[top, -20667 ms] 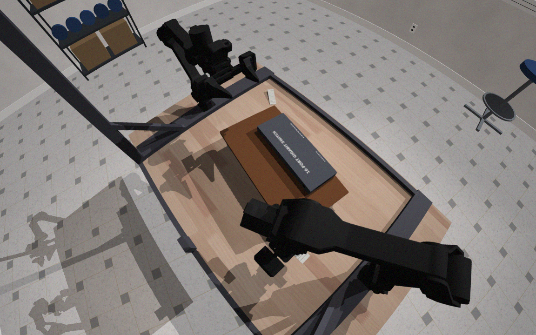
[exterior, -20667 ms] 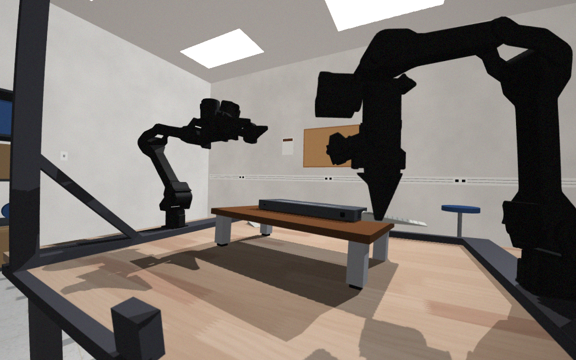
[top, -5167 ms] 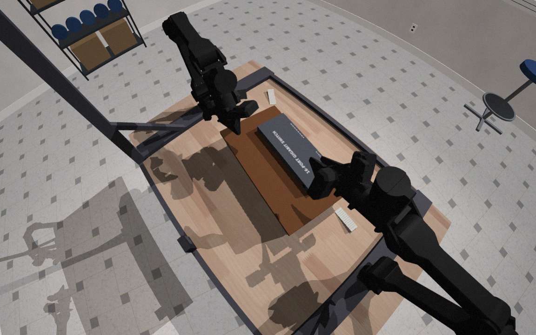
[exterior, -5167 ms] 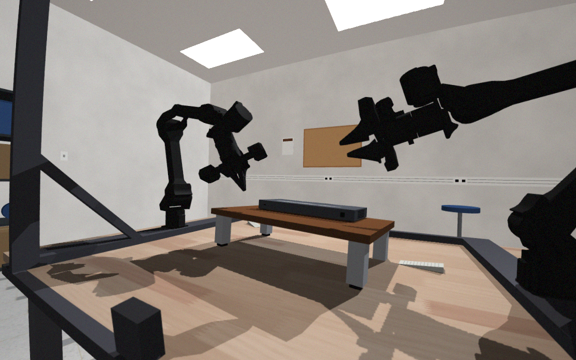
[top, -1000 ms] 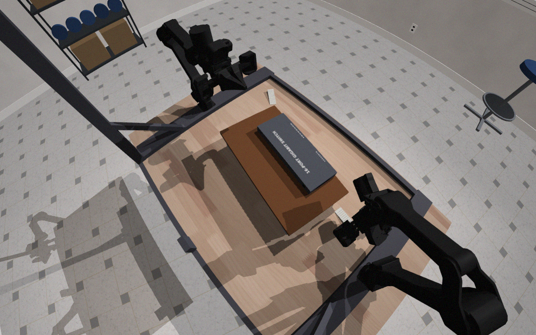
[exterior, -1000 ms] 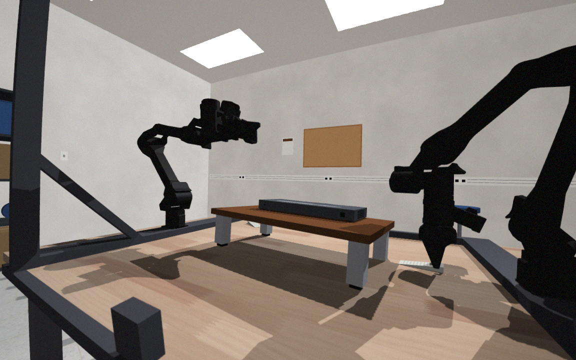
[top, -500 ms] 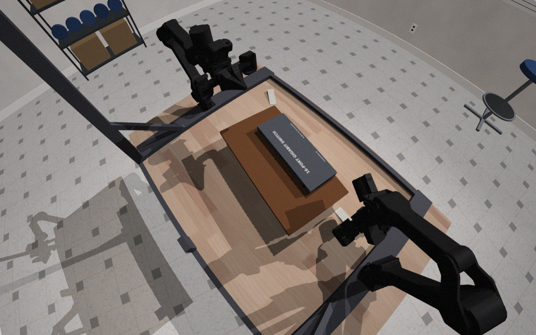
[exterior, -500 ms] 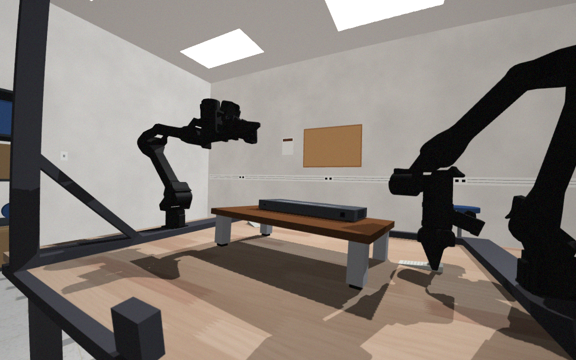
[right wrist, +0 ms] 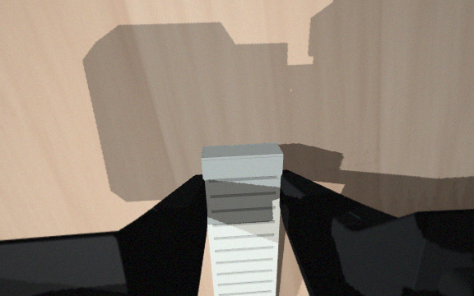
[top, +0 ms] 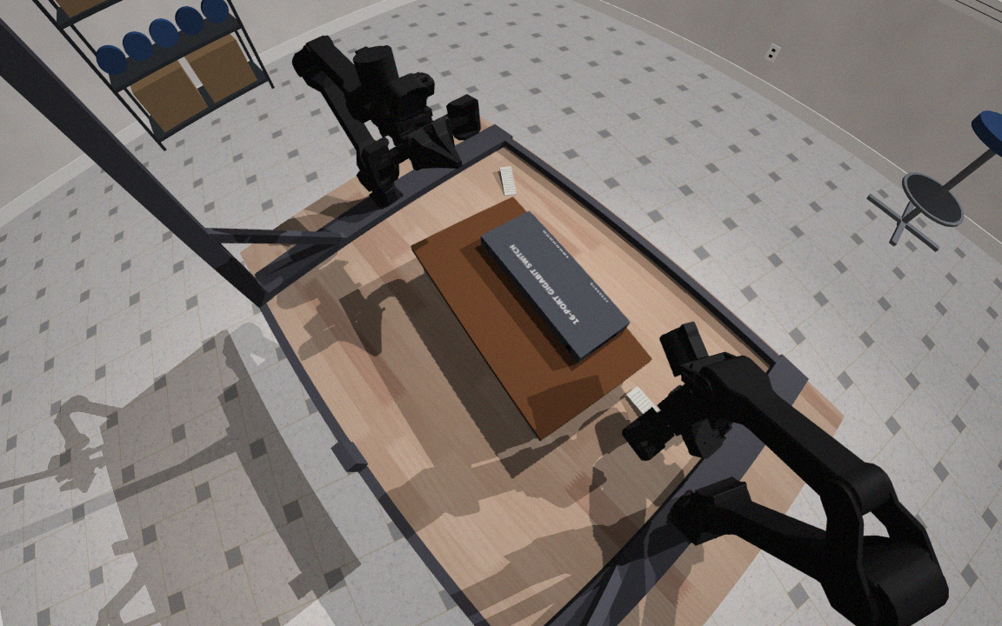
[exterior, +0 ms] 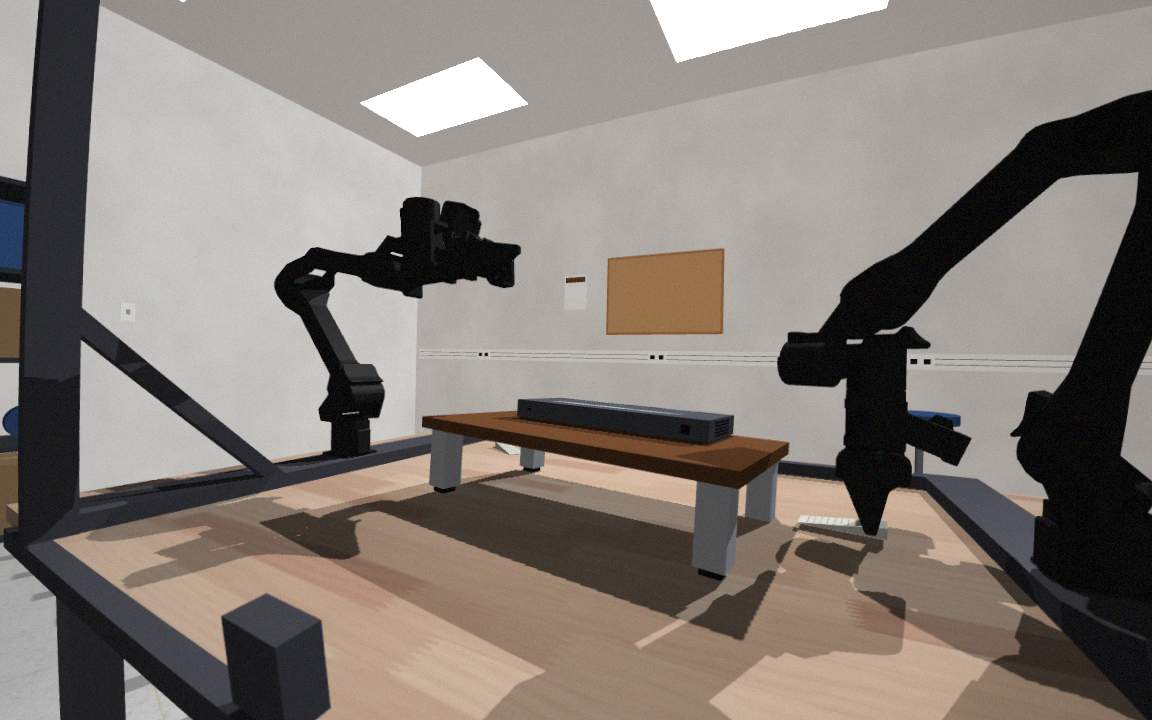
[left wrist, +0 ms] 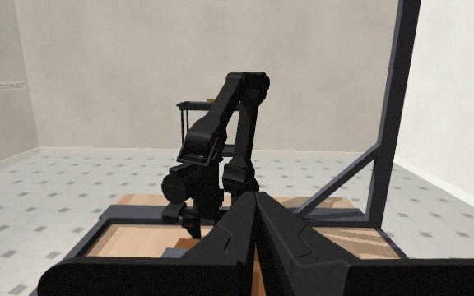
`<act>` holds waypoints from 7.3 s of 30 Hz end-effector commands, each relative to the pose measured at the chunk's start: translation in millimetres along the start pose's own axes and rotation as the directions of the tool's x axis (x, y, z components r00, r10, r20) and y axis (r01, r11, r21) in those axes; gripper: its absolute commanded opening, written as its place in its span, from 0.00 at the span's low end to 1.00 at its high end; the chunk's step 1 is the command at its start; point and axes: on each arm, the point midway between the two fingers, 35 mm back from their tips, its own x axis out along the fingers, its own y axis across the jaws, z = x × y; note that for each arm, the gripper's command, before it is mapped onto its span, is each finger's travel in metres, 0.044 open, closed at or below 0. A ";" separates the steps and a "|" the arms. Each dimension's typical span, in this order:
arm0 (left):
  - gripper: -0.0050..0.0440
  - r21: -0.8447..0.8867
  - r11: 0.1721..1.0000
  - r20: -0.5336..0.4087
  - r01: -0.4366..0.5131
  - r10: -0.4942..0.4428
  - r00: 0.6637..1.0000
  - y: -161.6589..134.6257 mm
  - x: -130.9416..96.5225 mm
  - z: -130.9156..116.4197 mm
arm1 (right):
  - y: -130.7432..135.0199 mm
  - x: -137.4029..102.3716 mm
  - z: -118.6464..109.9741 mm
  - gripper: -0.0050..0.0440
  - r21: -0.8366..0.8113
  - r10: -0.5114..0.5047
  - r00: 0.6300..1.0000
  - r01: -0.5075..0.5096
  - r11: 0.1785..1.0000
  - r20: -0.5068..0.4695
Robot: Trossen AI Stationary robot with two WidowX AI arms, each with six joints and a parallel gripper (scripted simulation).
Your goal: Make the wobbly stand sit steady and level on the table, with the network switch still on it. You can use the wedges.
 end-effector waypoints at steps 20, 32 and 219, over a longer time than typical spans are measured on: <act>0.00 -0.001 1.000 0.039 0.003 -0.003 0.999 -1.4 -1.6 16.1 | 2.2 -42.9 -6.7 0.00 0.007 0.012 0.999 -0.012 1.000 -0.038; 0.00 -0.001 1.000 0.039 0.003 -0.003 0.999 -1.4 -1.6 16.1 | 1.7 -59.8 -5.9 0.00 0.006 0.012 0.999 -0.011 1.000 -0.038; 0.00 -0.001 1.000 0.039 0.003 -0.003 0.999 -1.4 -1.6 16.1 | 123.7 -64.2 -123.3 0.48 -0.999 0.027 0.999 -0.038 0.001 -0.038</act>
